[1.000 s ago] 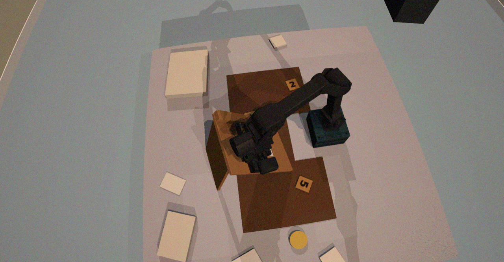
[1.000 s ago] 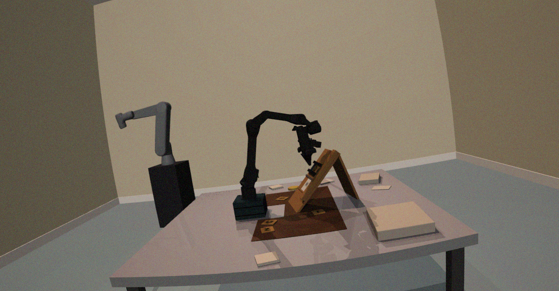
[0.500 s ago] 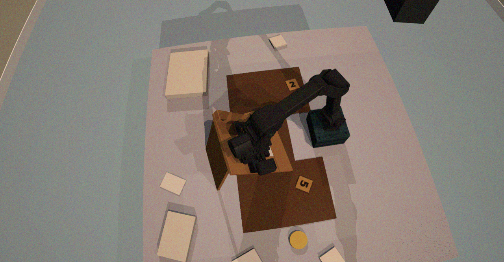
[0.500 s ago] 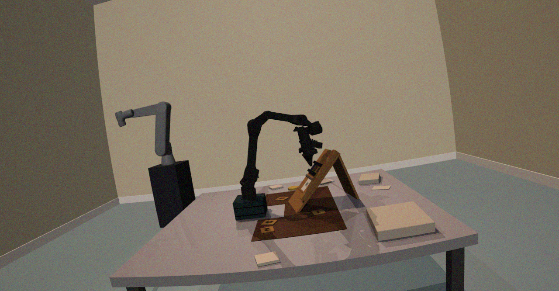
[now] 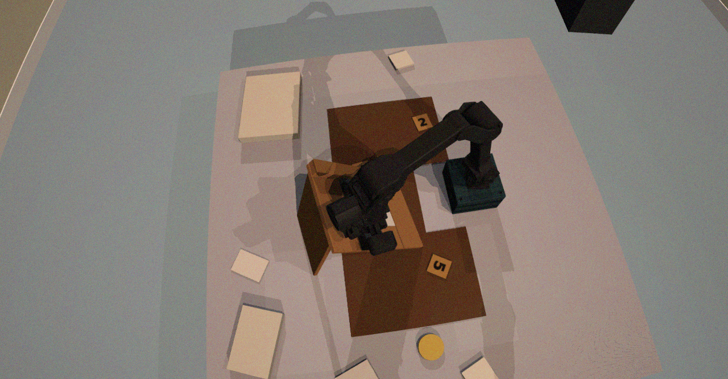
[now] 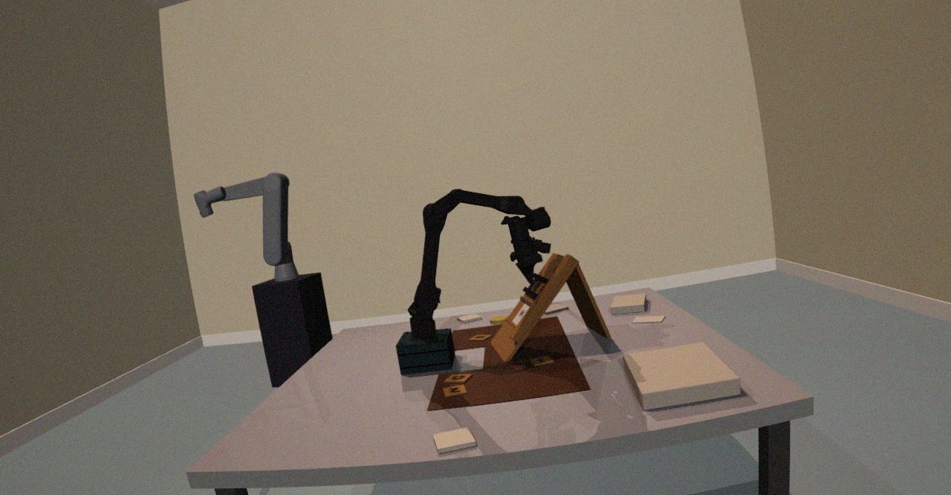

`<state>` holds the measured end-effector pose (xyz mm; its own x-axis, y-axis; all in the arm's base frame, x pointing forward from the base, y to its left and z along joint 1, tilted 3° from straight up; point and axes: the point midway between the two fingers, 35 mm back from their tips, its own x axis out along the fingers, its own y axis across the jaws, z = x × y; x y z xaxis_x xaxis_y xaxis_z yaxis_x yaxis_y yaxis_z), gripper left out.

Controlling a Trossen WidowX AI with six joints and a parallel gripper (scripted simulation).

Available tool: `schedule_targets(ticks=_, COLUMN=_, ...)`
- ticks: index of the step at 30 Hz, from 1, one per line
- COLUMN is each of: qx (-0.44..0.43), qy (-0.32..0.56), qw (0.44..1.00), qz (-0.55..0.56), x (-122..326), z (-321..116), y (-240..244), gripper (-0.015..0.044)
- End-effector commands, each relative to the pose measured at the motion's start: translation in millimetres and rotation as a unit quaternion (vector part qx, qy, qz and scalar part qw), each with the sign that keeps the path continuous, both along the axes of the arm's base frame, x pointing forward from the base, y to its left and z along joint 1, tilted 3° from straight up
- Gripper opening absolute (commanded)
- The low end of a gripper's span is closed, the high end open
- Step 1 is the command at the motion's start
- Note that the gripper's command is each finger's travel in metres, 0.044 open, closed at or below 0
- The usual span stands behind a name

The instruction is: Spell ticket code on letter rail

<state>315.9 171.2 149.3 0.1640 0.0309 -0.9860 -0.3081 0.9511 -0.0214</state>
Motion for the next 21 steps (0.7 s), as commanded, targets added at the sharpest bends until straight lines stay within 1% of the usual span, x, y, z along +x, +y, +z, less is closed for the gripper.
schedule_targets(ticks=1, qx=0.003, qy=-0.003, qw=1.0, qz=0.001, x=3.1, z=0.6, y=1.9, gripper=0.0)
schedule_targets(ticks=21, qx=0.003, qy=-0.003, qw=1.0, qz=0.001, x=8.9, z=-4.4, y=4.0, gripper=0.0)
